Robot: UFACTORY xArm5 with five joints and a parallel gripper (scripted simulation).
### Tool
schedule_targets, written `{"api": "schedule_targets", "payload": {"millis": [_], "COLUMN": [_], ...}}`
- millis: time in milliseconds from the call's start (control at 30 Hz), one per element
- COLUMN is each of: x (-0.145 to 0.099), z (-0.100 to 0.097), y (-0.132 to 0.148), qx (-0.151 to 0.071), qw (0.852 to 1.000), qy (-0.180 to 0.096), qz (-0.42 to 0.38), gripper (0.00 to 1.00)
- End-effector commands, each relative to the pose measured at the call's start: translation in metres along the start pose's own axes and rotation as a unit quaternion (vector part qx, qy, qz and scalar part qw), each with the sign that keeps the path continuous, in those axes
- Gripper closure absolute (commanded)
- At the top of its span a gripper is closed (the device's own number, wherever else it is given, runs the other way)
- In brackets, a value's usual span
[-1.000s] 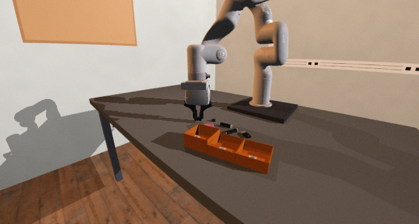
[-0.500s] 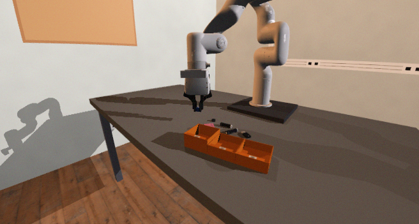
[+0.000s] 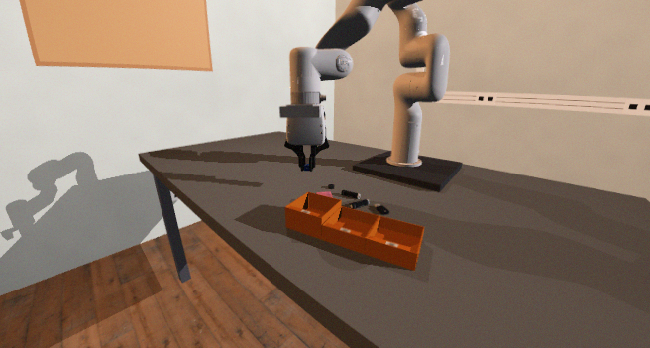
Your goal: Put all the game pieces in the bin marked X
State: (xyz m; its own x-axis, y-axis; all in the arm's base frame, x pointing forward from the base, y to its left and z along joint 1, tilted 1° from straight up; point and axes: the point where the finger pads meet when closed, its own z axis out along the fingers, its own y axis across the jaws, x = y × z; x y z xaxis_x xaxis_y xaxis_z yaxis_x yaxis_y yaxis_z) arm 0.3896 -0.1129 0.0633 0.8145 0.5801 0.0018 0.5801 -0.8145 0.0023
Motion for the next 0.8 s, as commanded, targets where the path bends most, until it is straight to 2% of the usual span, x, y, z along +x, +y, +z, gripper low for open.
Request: {"api": "schedule_targets", "payload": {"millis": [0,167,233,300,767], "x": [0.001,0.001,0.011,0.011,0.082], "z": [-0.005,-0.008,-0.008,-0.008,-0.007], "y": [0.001,0.001,-0.006,-0.006,-0.051], "qx": [-0.002,-0.002,-0.001,-0.001,-0.001], "qw": [1.000,1.000,1.000,1.000,1.000], "qy": [0.001,0.001,0.001,0.001,0.002], "qz": [0.000,0.000,0.000,0.000,0.000], "gripper": [0.89,0.89,0.89,0.89,0.89]}}
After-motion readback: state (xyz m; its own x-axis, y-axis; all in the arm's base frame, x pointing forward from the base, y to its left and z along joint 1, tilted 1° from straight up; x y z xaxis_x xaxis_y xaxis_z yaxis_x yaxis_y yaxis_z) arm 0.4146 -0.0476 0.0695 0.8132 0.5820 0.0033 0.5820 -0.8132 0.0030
